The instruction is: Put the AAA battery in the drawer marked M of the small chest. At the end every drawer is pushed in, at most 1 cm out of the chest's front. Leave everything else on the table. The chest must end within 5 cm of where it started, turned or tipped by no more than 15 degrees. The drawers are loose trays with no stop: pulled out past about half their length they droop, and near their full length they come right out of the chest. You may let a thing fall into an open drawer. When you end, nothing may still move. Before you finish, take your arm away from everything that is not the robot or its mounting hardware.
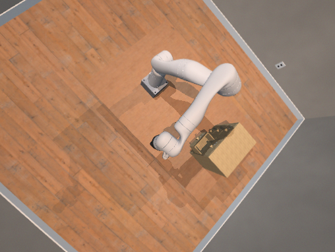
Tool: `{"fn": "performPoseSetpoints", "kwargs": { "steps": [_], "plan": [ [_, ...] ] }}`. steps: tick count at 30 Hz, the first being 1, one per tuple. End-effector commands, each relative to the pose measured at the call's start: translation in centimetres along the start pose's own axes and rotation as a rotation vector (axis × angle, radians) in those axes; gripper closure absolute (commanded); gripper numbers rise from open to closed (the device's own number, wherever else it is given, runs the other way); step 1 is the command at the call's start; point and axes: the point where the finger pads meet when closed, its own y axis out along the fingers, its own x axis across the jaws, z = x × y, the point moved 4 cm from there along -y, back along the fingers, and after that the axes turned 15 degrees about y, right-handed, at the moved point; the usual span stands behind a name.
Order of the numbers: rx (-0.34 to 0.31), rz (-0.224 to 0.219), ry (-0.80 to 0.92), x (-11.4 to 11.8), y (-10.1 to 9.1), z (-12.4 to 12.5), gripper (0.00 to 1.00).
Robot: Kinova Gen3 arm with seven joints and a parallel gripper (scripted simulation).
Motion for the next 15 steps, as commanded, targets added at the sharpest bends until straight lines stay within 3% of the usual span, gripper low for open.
{"fn": "performPoseSetpoints", "kwargs": {
  "steps": [1,15],
  "plan": [
    [0.002,-0.001,-0.001,0.01,-0.06,0.02,0.33],
    [0.002,-0.001,-0.035,-0.52,0.29,-0.09,0.33]
  ]
}}
